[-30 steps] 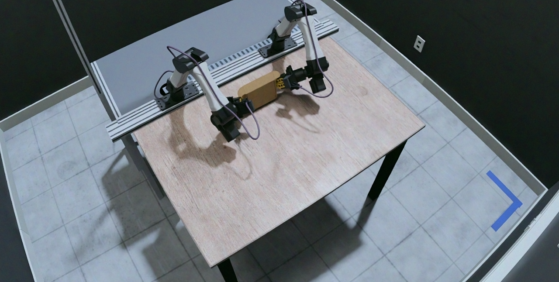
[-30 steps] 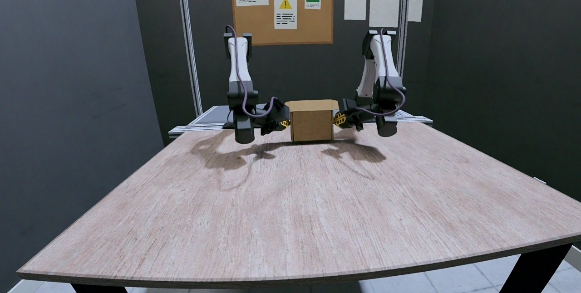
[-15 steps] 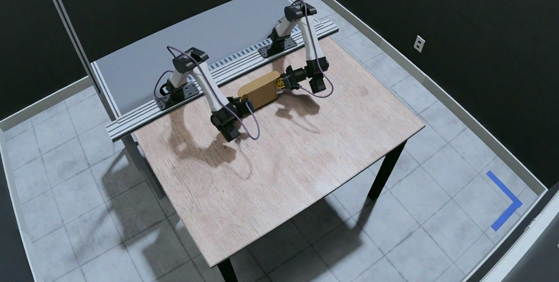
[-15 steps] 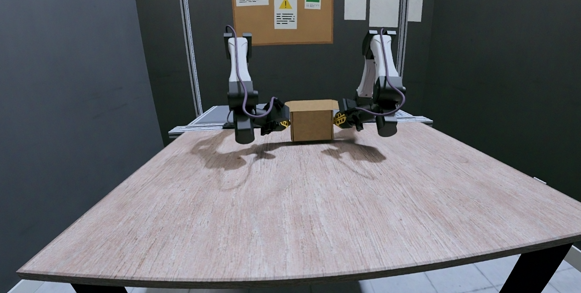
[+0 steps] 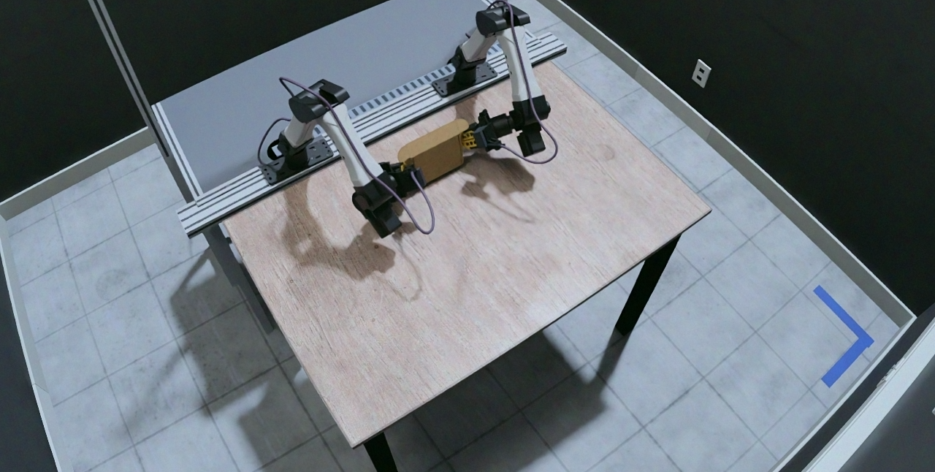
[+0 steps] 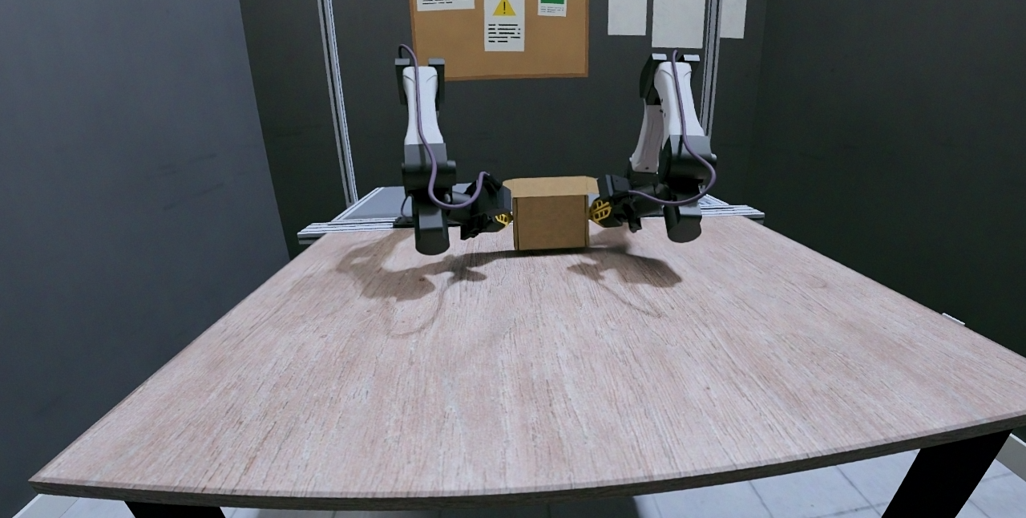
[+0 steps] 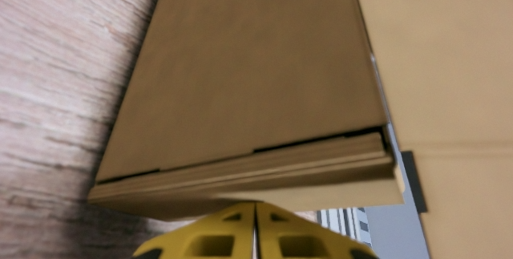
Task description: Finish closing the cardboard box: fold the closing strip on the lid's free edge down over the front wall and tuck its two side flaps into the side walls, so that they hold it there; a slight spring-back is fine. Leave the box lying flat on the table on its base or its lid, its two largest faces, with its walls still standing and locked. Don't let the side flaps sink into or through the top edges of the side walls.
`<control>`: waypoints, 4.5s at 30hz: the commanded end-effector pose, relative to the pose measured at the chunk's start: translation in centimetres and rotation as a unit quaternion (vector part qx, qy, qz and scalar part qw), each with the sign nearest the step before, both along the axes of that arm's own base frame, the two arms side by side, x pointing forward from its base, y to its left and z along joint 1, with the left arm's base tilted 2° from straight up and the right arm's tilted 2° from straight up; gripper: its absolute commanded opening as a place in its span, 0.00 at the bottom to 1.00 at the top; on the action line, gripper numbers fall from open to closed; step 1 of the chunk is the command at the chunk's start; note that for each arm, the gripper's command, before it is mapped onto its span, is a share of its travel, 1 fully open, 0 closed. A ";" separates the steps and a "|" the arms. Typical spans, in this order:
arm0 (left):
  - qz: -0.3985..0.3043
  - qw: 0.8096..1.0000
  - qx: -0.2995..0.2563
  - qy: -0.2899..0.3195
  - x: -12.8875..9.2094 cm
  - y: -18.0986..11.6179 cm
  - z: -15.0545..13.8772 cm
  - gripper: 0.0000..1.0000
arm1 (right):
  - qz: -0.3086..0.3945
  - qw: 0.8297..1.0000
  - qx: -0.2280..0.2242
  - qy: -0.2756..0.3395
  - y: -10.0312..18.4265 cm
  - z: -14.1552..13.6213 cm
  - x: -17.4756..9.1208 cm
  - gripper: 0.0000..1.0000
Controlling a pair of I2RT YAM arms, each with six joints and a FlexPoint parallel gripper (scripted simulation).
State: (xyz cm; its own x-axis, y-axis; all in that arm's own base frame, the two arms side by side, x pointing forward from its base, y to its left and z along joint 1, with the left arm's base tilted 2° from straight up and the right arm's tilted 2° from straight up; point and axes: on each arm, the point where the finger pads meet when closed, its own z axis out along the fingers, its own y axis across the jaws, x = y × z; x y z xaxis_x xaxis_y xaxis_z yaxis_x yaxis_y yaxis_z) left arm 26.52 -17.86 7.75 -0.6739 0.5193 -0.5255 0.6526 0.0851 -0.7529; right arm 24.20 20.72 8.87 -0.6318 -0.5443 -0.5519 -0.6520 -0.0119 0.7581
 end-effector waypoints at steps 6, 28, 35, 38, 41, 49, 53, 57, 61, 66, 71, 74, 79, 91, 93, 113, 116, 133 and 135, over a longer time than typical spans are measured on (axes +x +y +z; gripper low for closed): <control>0.008 1.000 -0.030 -0.001 0.6 -1.1 0.3 0.00 | -0.010 1.000 0.028 0.005 0.9 0.5 0.5 0.00; 0.008 0.999 -0.031 -0.012 0.6 -1.1 0.9 0.00 | -0.010 1.000 0.029 0.004 0.9 0.2 0.5 0.00; 0.008 0.999 -0.031 -0.013 0.7 -1.1 1.0 0.00 | -0.010 1.000 0.029 0.003 0.9 0.2 0.5 0.00; 0.008 0.999 -0.031 -0.012 0.6 -1.1 0.9 0.00 | -0.010 1.000 0.029 0.003 0.9 0.2 0.4 0.00; 0.008 0.999 -0.031 -0.011 0.6 -1.1 0.9 0.00 | -0.010 1.000 0.029 0.002 0.9 0.1 0.4 0.00; 0.008 1.000 -0.030 -0.003 0.5 -1.1 0.4 0.00 | -0.010 1.000 0.029 0.004 0.8 0.0 0.3 0.00; 0.008 1.000 -0.030 0.000 0.4 -1.1 0.3 0.00 | -0.010 1.000 0.029 0.005 0.8 -0.1 0.3 0.00; 0.008 1.000 -0.029 0.005 0.3 -1.0 0.0 0.00 | -0.010 1.000 0.028 0.006 0.8 -0.1 0.2 0.00; 0.008 1.000 -0.029 0.005 0.2 -1.0 0.0 0.00 | -0.010 1.000 0.028 0.007 0.8 -0.2 0.1 0.00; 0.008 1.000 -0.029 0.006 0.0 -1.0 0.0 0.00 | -0.010 1.000 0.028 0.005 0.8 -0.2 0.3 0.00; 0.008 1.000 -0.030 -0.004 0.8 -1.1 0.1 0.00 | -0.010 1.000 0.028 0.007 0.8 -0.3 0.2 0.00; 0.008 1.000 -0.030 -0.003 0.6 -1.1 0.1 0.00 | -0.010 1.000 0.028 0.007 0.8 -0.4 0.2 0.00; 0.008 1.000 -0.029 0.001 0.5 -1.1 -0.2 0.00 | -0.010 1.000 0.028 0.008 0.8 -0.4 0.0 0.00; 0.009 1.000 -0.028 0.009 0.1 -1.0 -0.5 0.00 | -0.009 1.000 0.028 0.005 0.8 -0.4 0.1 0.00; 0.009 1.000 -0.029 0.007 0.2 -1.0 -0.5 0.00 | -0.010 1.000 0.027 0.010 0.8 -0.7 0.0 0.00; 0.010 0.999 -0.030 0.000 0.5 -0.7 -0.5 0.00 | -0.013 0.999 0.030 -0.003 0.6 -0.4 0.5 0.00; 0.009 1.000 -0.030 0.001 0.5 -0.7 -0.6 0.00 | -0.014 0.999 0.030 -0.002 0.5 -0.4 0.6 0.00; 0.007 0.999 -0.030 -0.007 0.8 -0.8 -1.2 0.00 | -0.012 1.000 0.028 0.000 0.8 -1.3 0.7 0.00; 0.007 1.000 -0.030 -0.005 0.7 -0.8 -1.3 0.00 | -0.012 1.000 0.028 0.000 0.8 -1.3 0.6 0.00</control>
State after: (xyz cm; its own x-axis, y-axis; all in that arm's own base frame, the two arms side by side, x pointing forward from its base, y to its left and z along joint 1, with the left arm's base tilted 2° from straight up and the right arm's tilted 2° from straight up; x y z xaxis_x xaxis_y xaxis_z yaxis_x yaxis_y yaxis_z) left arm 26.60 -17.82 6.86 -0.6899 0.4895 -0.5333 0.6417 0.0727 -0.7635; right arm 24.11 20.77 7.98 -0.6531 -0.5160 -0.5543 -0.6370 -0.0214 0.7705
